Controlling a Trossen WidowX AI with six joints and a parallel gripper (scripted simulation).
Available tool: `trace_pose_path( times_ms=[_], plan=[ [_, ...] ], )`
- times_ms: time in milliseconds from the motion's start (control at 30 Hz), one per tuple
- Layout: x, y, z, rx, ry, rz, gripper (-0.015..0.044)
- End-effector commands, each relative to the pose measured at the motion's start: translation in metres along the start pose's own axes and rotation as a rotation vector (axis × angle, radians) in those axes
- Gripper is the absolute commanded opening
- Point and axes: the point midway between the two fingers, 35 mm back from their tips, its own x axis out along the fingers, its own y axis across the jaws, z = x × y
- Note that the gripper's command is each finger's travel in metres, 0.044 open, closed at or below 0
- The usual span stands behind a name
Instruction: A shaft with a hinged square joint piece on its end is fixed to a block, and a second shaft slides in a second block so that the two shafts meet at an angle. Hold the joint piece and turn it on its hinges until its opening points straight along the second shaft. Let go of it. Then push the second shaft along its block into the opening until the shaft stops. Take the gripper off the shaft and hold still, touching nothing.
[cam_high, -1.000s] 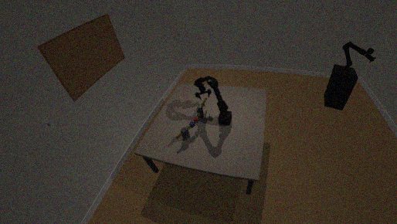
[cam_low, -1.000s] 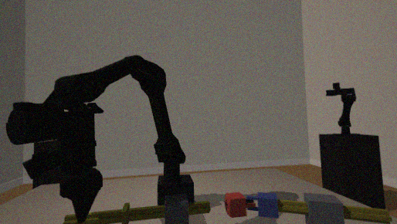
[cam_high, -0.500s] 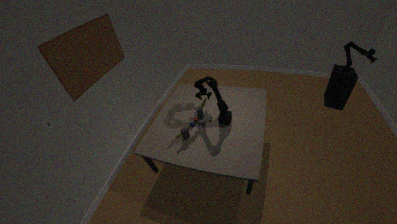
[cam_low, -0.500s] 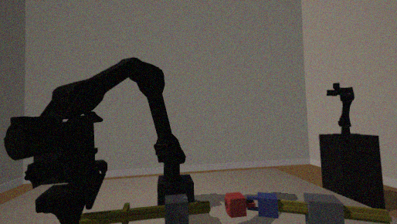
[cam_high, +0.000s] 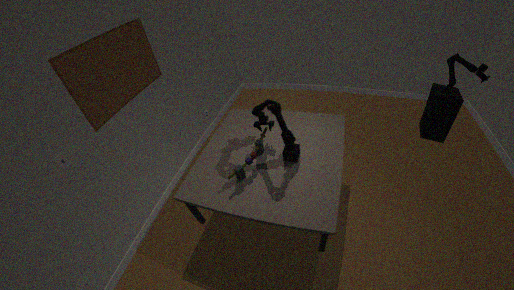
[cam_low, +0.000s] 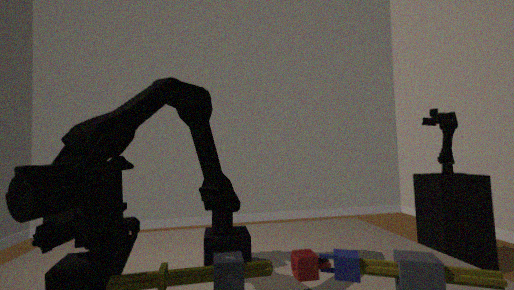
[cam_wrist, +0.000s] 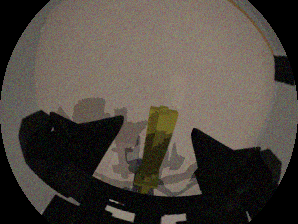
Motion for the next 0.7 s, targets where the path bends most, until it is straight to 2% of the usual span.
trace_pose_path(
  times_ms=[0,100,533,667],
  plan=[
    [0.0094,-0.0011,-0.0009,0.003,0.003,-0.011,0.044],
    [0.0118,-0.0012,-0.0011,0.003,0.003,-0.011,0.044],
    [0.0118,-0.0012,-0.0011,0.003,0.003,-0.011,0.0102],
    [0.0118,-0.0012,-0.0011,0.003,0.003,-0.011,0.0102]
  ],
)
